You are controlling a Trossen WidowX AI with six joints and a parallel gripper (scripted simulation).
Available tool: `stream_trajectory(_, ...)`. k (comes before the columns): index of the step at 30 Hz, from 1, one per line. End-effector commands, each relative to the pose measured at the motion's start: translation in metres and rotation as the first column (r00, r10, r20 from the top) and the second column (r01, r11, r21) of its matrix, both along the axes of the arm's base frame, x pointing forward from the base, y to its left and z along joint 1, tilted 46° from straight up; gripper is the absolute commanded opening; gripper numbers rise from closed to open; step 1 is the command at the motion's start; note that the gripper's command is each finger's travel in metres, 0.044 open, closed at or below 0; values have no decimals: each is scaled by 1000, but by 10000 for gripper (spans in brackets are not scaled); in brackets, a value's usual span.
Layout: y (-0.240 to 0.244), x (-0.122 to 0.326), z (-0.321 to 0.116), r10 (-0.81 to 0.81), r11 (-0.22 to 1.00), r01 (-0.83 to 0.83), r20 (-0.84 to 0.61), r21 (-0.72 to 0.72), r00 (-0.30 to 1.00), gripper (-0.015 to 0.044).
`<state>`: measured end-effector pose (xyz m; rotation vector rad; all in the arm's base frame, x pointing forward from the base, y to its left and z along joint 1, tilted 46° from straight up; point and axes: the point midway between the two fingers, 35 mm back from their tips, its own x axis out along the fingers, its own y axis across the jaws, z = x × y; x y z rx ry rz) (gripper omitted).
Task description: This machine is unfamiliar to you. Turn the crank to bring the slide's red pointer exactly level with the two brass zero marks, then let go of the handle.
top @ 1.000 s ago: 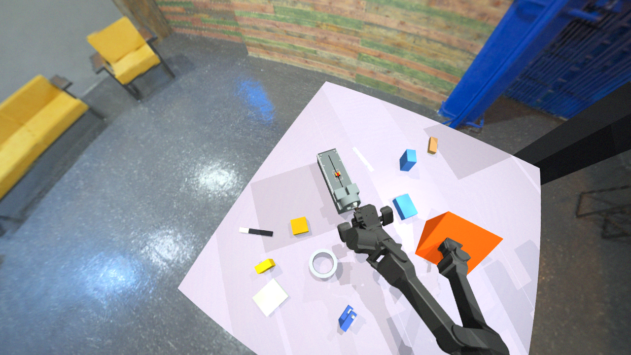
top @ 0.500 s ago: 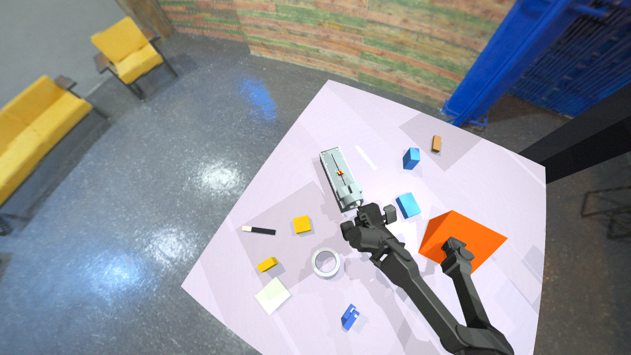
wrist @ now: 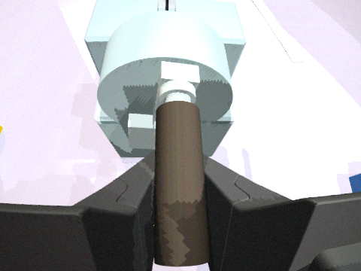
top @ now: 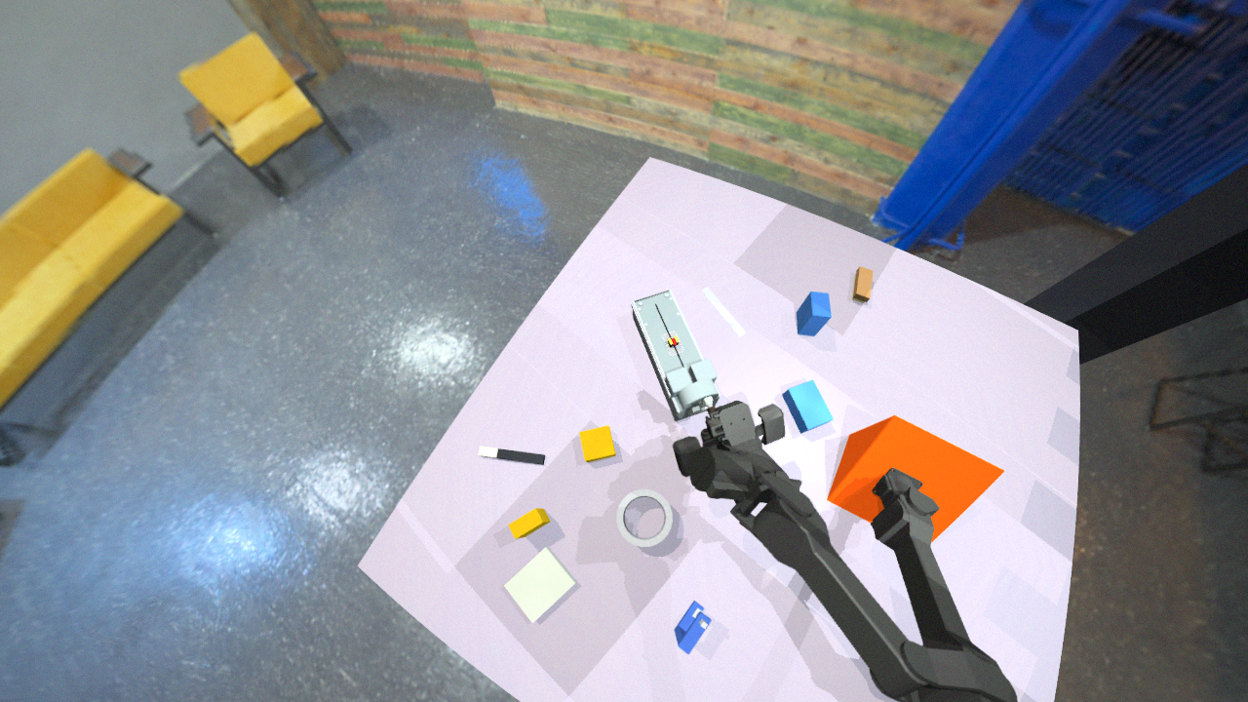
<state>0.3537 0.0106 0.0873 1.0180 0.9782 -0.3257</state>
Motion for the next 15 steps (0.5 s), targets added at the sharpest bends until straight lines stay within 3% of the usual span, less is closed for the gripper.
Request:
stream_trajectory(1, 0, 0, 0, 0, 1000, 0, 0, 0, 1000, 0)
stream_trajectory(8, 0, 0, 0, 0, 1000, 0, 0, 0, 1000, 0)
stream_trajectory(15, 0, 0, 0, 0, 1000, 0, 0, 0, 1000, 184)
